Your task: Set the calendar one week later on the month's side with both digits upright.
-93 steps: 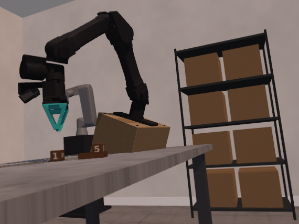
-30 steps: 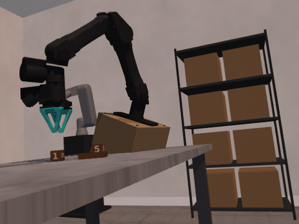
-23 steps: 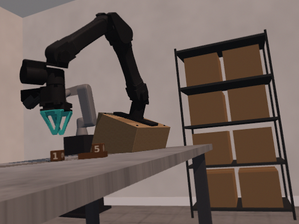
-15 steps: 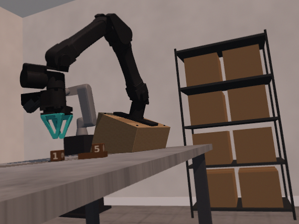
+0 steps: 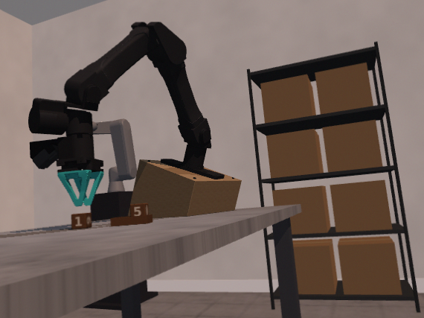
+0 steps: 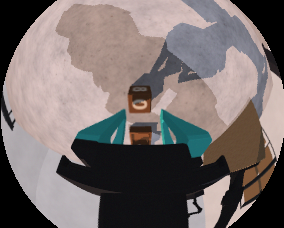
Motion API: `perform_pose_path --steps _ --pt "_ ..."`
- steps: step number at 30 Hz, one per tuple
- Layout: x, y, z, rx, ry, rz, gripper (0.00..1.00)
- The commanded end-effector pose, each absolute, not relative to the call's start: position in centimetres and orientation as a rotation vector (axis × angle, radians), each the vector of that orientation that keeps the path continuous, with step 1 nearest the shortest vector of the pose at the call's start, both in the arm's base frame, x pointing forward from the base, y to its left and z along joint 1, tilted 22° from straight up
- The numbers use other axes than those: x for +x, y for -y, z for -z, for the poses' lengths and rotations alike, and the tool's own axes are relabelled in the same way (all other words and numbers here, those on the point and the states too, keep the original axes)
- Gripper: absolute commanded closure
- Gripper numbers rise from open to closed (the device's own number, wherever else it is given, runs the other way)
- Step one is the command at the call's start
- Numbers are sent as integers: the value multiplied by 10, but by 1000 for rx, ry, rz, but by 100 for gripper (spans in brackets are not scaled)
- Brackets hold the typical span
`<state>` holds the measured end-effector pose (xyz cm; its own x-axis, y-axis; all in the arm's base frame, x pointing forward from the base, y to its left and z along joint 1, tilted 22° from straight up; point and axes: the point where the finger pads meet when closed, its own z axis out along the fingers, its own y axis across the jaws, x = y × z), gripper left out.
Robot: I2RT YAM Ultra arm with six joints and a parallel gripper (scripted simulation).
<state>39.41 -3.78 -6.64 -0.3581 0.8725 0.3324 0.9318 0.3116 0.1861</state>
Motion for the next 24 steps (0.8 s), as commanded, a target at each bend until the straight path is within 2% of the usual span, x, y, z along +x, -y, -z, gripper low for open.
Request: perform_pose_path --steps 1,24 --pt "402 41 64 -1690 2423 542 53" --pt "403 39 70 -1690 2423 542 53"
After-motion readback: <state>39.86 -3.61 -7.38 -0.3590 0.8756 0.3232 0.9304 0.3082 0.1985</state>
